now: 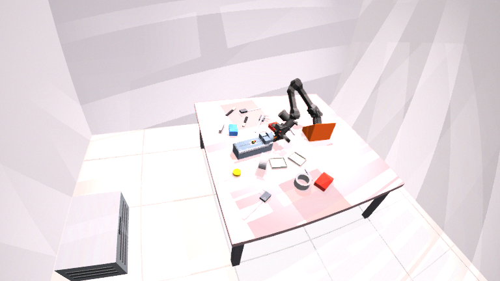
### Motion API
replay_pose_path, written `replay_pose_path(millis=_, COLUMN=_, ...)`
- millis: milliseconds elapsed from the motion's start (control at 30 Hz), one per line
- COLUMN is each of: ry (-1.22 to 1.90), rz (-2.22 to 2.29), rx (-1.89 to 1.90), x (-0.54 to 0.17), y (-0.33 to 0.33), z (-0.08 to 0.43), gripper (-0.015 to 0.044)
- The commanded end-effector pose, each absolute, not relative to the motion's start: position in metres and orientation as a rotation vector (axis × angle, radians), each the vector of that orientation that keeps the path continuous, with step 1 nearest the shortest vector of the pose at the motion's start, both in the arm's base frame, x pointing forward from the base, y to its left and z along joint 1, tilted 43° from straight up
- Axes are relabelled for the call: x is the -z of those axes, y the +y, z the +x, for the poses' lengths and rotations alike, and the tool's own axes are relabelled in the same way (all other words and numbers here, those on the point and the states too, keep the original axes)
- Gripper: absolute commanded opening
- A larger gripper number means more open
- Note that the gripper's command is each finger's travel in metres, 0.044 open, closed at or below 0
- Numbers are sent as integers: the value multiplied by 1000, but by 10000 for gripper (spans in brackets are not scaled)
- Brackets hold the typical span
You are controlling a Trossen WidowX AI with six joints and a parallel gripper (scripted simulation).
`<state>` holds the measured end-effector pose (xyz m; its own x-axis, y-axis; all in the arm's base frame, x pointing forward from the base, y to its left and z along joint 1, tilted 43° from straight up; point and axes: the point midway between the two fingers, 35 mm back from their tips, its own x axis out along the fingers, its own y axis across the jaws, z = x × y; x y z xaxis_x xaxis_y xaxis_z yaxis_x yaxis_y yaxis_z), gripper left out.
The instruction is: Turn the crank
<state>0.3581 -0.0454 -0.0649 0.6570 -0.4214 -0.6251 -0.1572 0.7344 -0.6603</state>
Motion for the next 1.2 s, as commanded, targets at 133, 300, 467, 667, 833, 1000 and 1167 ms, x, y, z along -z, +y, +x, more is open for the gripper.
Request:
replay_pose_path(millis=133, ry=851, rz=-752, rx=192, x=56, y=-51, z=360, gripper=0)
replay_pose_path(millis=300, ry=851, rz=-752, rx=192, x=54, y=-51, z=360, gripper=0)
replay_pose_path(millis=467, ry=850, rz=-752, rx=192, x=51, y=-52, z=360, gripper=0)
replay_pose_path(millis=667, ry=850, rz=-752, rx=192, x=47, y=-52, z=360, gripper=0)
replay_pose_path(millis=833, ry=850, rz=-752, rx=192, x=42, y=-51, z=361, gripper=0)
replay_pose_path(millis=1000, ry=850, rz=-752, rx=192, x=36, y=-49, z=361, gripper=0)
replay_pose_path(millis=1167, ry=850, rz=-752, rx=192, x=29, y=-46, z=362, gripper=0)
